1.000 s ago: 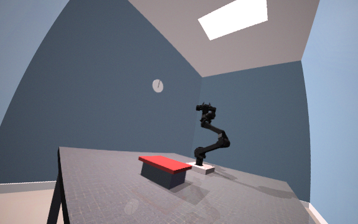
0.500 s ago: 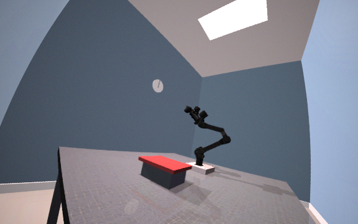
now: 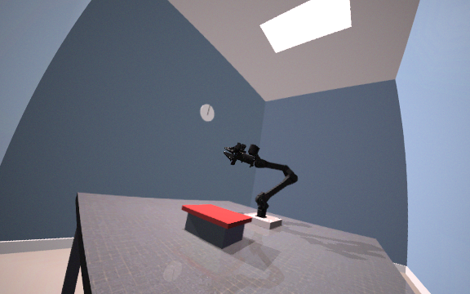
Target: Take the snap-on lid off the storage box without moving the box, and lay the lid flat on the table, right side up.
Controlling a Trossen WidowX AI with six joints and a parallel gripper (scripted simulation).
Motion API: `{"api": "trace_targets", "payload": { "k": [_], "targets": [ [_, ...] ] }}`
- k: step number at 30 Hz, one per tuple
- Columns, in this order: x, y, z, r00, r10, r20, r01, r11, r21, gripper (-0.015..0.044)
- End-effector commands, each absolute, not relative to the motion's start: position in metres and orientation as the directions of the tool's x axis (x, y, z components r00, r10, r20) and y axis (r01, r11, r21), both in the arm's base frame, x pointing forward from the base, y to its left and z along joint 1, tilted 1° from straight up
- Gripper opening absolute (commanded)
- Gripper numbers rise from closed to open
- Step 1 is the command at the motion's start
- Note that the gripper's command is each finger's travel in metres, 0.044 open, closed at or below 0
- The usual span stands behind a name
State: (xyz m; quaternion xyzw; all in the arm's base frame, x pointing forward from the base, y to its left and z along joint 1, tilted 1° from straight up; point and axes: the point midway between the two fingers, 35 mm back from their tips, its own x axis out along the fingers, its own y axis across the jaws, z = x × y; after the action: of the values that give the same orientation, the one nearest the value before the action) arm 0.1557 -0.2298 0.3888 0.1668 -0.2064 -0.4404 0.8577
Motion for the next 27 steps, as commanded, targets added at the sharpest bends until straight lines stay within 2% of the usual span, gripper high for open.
{"api": "trace_targets", "payload": {
  "k": [1,8,11,18,27],
  "targets": [
    [0.199,-0.214,0.351,0.67,-0.74,0.05,0.564,0.553,0.613,0.0235],
    [0.265,-0.149,0.277,0.849,-0.46,-0.26,0.446,0.361,0.819,0.0235],
    [0.273,-0.133,0.263,0.862,-0.395,-0.318,0.45,0.308,0.838,0.0235],
    [0.288,-0.044,0.197,0.809,-0.068,-0.584,0.588,0.05,0.807,0.0235],
    [0.285,-0.026,0.185,0.775,-0.008,-0.632,0.632,0.008,0.775,0.0235]
  ]
}}
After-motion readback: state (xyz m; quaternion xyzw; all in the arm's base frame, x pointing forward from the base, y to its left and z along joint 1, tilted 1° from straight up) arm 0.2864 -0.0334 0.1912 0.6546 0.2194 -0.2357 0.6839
